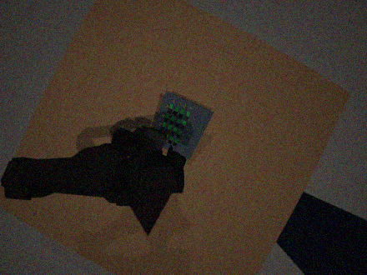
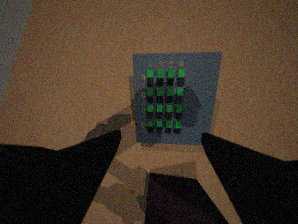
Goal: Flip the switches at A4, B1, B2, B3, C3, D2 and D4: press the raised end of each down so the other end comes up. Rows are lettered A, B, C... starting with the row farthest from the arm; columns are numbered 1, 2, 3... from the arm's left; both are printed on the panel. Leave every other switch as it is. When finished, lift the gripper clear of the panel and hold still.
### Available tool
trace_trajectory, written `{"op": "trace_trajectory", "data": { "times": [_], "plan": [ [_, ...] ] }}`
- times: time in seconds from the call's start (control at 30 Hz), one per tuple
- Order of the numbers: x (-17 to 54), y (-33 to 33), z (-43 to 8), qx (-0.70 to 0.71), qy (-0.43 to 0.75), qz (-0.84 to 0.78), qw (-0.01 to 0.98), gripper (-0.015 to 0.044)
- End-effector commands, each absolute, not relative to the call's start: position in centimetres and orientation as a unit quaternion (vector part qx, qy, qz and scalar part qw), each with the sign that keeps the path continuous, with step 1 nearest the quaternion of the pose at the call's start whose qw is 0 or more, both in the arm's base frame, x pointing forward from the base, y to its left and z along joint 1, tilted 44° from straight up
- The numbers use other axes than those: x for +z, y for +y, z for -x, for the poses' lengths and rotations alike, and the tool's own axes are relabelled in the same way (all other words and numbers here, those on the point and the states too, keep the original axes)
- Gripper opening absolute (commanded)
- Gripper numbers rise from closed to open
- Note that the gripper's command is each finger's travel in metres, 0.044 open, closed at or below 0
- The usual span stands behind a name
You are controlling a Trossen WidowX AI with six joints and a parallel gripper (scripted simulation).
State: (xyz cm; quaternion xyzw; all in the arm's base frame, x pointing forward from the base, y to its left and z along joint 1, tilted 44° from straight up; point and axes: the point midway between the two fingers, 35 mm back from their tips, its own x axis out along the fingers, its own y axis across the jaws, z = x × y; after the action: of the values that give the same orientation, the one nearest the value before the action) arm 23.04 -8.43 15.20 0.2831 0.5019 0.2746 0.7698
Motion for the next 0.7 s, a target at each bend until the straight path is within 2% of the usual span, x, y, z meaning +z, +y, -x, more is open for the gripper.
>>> {"op": "trace_trajectory", "data": {
  "times": [0.0,0.23,0.47,0.67],
  "plan": [
    [15.0,-8.4,-23.3,0.274,0.502,-0.283,0.770,0.0374],
    [8.5,-6.2,-31.5,0.268,0.503,-0.271,0.776,0.0190],
    [8.2,-5.9,-31.8,0.268,0.502,-0.271,0.776,0.0006],
    [6.1,-3.6,-32.9,0.265,0.492,-0.275,0.782,0.0000]
  ]
}}
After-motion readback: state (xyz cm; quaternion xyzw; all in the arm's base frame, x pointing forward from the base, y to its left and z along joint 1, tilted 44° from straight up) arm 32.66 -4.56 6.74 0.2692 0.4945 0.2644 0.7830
